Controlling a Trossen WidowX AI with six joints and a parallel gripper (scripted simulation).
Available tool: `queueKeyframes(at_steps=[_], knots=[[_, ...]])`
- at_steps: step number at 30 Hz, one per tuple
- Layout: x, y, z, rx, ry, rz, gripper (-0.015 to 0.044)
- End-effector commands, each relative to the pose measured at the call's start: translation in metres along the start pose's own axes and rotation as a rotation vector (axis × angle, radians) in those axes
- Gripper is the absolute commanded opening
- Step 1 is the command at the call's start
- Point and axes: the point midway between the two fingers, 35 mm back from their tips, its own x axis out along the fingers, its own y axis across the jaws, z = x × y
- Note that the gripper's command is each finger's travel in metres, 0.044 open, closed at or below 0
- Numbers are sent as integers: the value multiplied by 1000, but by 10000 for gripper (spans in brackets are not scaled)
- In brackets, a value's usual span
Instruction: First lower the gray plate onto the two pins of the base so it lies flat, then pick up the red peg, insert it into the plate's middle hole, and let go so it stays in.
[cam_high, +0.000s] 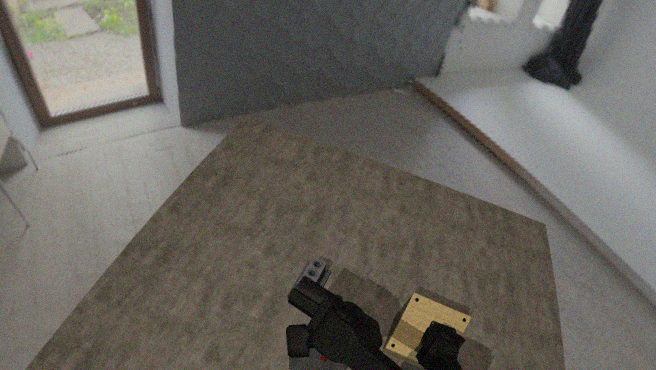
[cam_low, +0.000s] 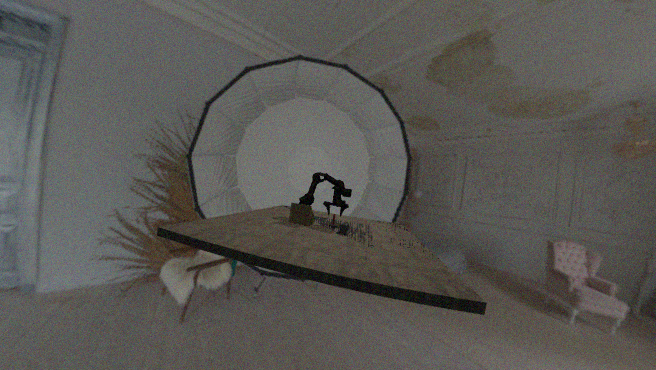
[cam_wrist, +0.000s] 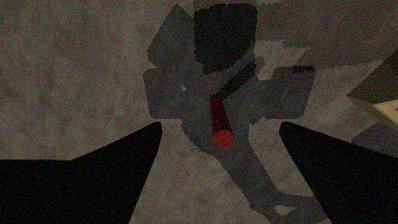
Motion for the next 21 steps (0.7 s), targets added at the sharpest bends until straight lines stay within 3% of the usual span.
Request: queueKeyframes(at_steps=[1,14,21], knots=[[8,-1,-1,3,5,0,440],[27,-1,-2,3,9,2,440],[27,-1,-2,3,9,2,256]])
